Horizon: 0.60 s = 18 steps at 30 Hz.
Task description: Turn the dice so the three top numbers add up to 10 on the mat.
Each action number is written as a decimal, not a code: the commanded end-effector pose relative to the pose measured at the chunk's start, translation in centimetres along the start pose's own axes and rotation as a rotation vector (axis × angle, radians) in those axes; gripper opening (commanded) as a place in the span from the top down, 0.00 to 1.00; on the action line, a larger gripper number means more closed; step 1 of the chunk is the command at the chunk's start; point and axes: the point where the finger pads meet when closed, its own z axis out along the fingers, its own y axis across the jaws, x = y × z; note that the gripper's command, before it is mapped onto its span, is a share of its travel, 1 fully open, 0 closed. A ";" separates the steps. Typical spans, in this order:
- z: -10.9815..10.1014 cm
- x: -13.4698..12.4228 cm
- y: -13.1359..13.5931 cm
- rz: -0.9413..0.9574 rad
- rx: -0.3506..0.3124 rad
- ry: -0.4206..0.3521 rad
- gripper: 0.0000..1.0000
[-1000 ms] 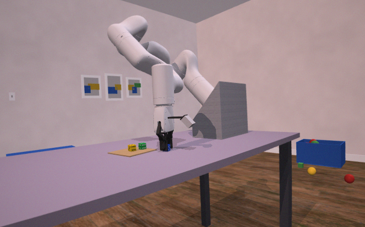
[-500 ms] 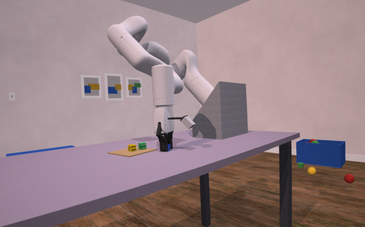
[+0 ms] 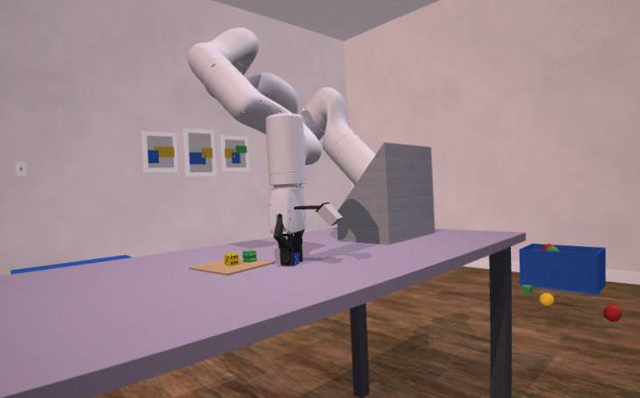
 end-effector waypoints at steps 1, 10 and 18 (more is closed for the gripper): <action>-0.1 0.0 0.1 0.000 -0.001 0.000 0.58; -0.1 0.0 0.1 0.000 -0.001 0.000 0.79; -0.1 0.0 0.1 0.000 -0.001 0.000 0.79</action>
